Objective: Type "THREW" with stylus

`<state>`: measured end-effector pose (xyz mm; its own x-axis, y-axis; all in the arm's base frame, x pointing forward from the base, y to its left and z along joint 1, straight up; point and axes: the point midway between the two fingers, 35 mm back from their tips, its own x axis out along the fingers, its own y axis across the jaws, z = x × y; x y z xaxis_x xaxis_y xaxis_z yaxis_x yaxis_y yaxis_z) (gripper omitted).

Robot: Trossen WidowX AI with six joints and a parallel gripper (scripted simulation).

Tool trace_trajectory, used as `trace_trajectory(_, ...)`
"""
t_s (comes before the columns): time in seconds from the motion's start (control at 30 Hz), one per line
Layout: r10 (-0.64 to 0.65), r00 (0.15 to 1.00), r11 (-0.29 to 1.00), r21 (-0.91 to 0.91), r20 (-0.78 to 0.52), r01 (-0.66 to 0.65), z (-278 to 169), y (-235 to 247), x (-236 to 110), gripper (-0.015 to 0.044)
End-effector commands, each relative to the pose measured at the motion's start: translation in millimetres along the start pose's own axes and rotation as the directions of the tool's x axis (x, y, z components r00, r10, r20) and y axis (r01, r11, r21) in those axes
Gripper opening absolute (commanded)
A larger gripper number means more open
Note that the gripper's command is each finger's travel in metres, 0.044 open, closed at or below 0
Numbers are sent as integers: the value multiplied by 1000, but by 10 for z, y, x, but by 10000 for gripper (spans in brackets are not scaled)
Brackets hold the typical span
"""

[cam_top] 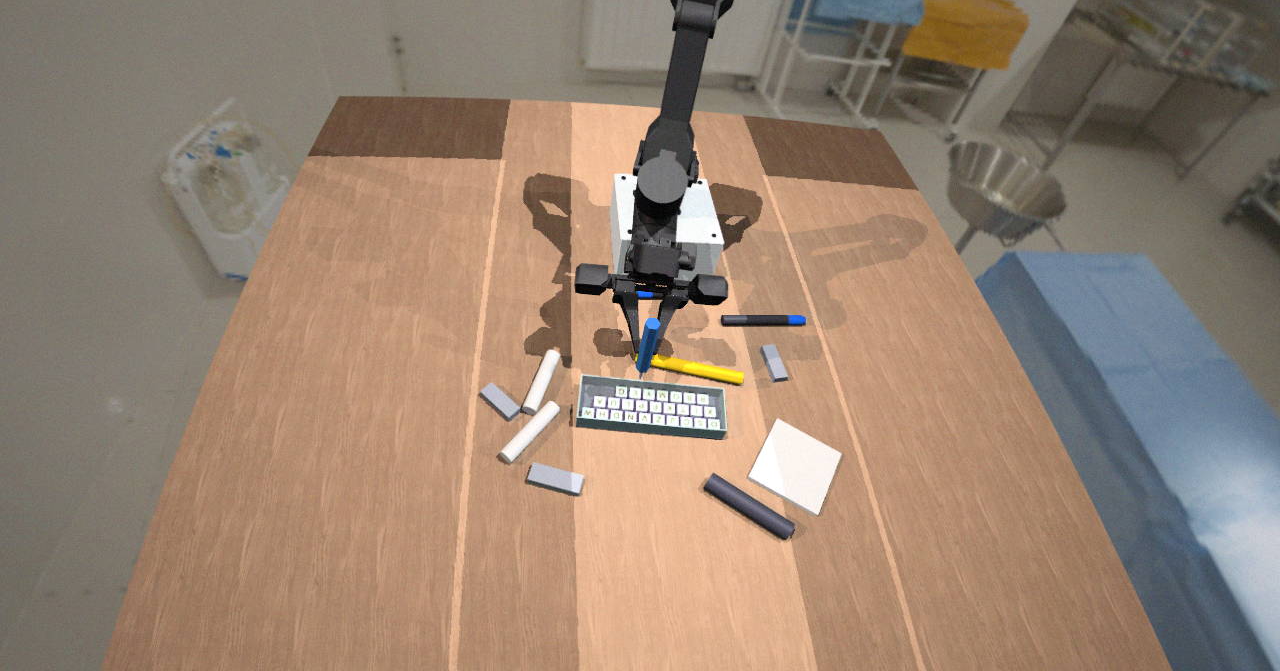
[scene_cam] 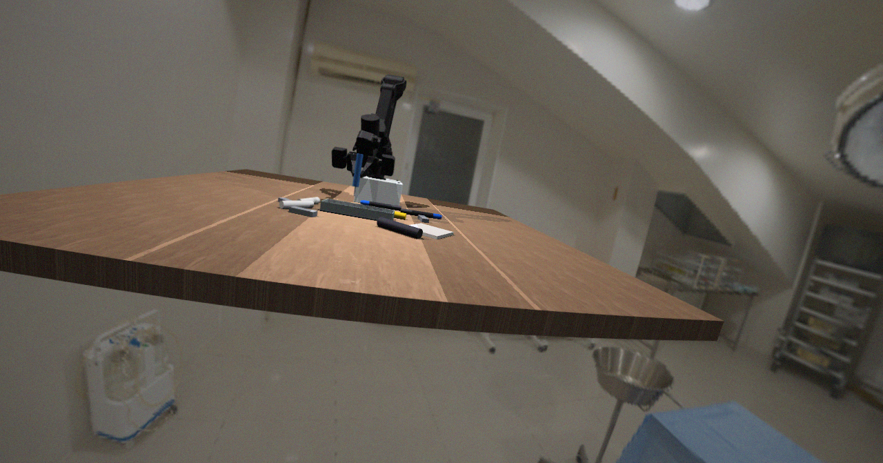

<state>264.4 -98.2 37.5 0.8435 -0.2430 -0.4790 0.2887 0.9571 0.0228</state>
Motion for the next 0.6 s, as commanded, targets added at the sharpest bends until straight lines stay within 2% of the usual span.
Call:
trace_trajectory(0.0, 0, 1000, 1000, 0, -1, 0, -4, 0, -1, 57)
trace_trajectory(0.07, 0, 1000, 1000, 0, -1, 0, -4, 0, -1, 44)
trace_trajectory(0.13, 0, 1000, 1000, 0, -1, 0, 5, -15, 9, 0)
trace_trajectory(0.57, -10, 1000, 1000, -8, -1, 10, 186, -433, 230, 0)
